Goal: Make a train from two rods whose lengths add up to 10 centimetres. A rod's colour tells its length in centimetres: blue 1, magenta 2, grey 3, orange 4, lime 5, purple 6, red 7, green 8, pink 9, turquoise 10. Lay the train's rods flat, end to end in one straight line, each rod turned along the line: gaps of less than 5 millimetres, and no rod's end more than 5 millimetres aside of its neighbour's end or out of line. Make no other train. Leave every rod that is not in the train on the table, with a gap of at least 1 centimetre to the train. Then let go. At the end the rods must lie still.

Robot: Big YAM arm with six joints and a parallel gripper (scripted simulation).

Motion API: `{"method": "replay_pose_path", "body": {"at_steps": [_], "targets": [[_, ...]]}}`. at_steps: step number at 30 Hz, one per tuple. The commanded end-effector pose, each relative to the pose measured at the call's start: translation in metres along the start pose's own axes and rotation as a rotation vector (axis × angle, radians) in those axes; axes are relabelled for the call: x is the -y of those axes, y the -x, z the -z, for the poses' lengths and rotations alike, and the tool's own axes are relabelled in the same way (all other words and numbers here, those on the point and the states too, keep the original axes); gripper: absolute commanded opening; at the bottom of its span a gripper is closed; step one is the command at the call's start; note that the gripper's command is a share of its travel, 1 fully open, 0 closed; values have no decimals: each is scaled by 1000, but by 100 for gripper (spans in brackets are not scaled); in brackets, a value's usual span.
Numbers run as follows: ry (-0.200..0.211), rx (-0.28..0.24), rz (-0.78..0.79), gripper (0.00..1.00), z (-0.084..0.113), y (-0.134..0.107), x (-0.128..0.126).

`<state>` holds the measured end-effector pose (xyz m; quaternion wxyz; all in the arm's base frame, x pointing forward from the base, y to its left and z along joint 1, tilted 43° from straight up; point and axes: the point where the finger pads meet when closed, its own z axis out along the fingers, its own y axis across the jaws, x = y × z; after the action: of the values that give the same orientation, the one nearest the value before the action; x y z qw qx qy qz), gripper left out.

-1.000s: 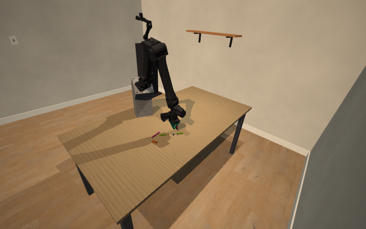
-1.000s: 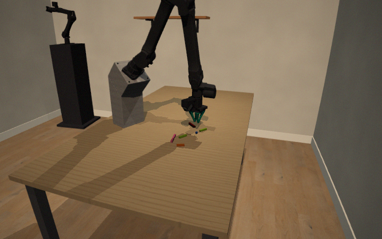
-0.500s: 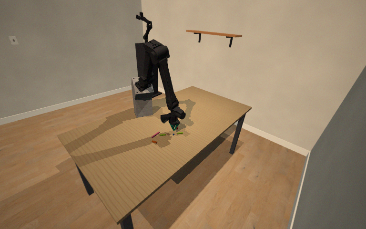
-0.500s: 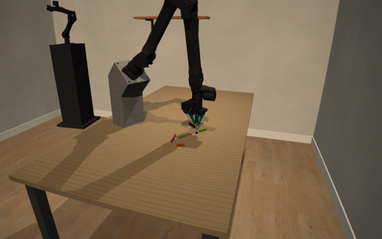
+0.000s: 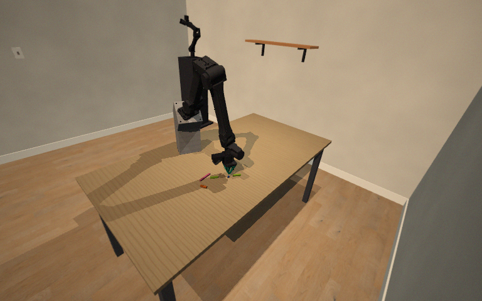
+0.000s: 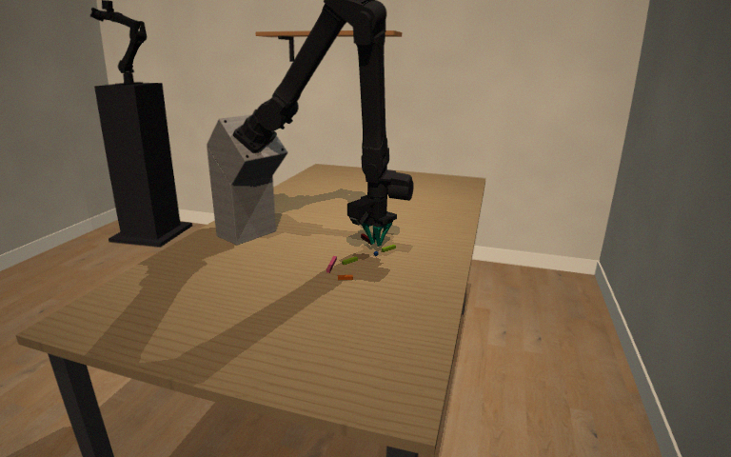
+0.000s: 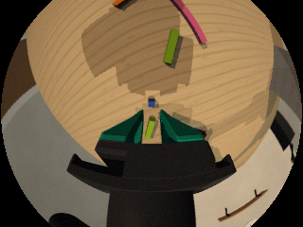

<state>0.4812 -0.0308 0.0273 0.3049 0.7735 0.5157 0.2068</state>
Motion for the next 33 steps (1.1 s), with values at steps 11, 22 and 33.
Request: {"method": "replay_pose_path", "body": {"at_steps": [11,22,33], "targets": [[9,3,6,23,-15,2,-3],[8,3,5,23,-17,2,-2],[9,3,5,23,-17,3,-3]]}}
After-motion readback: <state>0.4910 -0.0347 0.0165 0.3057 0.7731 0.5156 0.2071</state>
